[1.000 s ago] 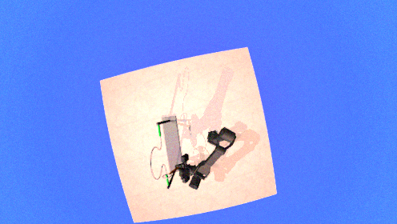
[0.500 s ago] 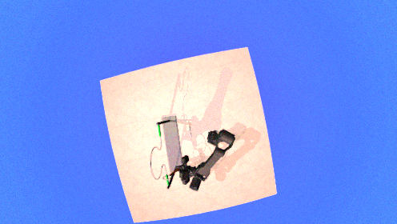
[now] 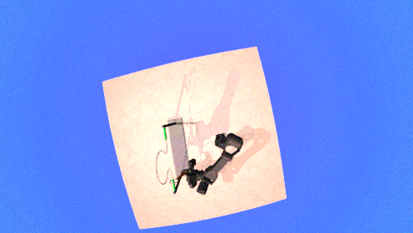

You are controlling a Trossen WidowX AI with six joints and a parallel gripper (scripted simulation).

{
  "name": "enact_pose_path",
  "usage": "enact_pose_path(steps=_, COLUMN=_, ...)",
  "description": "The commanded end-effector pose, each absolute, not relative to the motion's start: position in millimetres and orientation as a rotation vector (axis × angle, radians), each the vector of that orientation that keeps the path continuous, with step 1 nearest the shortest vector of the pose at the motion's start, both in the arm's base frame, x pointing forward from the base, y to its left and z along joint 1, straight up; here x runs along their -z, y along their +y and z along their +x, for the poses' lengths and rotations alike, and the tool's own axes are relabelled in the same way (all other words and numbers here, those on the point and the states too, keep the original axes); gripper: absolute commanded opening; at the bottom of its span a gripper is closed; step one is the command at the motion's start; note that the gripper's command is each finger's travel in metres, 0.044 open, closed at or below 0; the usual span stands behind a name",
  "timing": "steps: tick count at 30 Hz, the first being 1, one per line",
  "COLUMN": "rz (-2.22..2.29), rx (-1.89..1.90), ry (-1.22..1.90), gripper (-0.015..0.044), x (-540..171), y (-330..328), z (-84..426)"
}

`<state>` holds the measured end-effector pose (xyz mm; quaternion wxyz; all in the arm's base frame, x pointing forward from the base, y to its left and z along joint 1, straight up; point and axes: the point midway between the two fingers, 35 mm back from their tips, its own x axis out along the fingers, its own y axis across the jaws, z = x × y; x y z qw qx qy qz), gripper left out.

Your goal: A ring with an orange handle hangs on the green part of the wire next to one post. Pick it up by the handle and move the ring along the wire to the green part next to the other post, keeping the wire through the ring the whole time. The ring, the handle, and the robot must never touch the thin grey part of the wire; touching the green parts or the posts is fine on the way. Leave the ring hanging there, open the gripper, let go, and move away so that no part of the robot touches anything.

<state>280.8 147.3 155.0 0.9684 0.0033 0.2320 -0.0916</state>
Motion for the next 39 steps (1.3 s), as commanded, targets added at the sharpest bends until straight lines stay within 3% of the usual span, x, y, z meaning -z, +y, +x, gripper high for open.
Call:
enact_pose_path(steps=1, rz=0.010, rx=0.189, ry=0.467, gripper=-0.0150, x=-154.4, y=146.8, z=280.7)
enact_pose_path(steps=12, rz=0.010, rx=0.189, ry=0.467, gripper=-0.0150, x=-154.4, y=146.8, z=280.7)
enact_pose_path(steps=24, rz=0.007, rx=0.186, ry=0.470, gripper=0.0160, x=-155.4, y=147.8, z=279.1)
enact_pose_path(steps=39, rz=0.011, rx=0.189, ry=0.471, gripper=0.0160, x=-176.3, y=155.8, z=236.8)
